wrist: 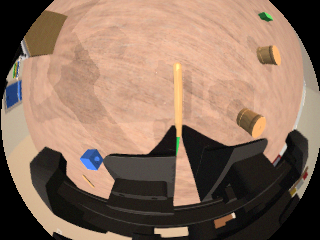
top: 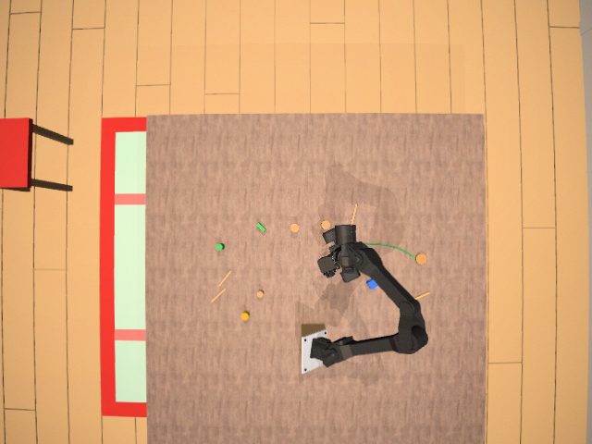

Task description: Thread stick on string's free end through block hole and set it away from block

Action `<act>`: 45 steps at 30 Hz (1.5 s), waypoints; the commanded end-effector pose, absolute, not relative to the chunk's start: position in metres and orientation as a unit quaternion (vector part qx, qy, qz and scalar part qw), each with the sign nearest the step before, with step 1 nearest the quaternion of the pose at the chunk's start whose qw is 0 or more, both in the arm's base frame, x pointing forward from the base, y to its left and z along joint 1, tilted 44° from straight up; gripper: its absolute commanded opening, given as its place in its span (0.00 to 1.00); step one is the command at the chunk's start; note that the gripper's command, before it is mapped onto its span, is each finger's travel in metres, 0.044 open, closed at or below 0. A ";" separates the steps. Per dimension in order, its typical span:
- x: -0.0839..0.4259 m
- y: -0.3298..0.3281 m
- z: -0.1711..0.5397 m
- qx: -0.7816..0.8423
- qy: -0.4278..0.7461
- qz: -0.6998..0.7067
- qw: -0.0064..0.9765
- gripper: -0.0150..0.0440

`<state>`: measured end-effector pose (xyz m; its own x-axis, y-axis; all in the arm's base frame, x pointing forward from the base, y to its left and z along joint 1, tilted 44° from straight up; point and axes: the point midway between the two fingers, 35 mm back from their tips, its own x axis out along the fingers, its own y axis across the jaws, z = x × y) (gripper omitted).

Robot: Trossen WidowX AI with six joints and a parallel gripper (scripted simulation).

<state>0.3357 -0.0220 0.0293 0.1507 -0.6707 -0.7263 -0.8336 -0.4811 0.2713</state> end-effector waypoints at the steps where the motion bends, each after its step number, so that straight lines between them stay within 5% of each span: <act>1: 0.336 -0.017 0.034 -0.754 0.498 0.416 0.101 0.25; 38: 0.329 0.004 0.058 -0.753 0.500 0.417 0.097 0.25; 45: 0.331 0.001 0.060 -0.739 0.540 0.364 0.174 0.25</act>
<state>0.3302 0.0022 0.0584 0.1519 -0.6718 -0.7249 -0.8905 -0.4113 0.1945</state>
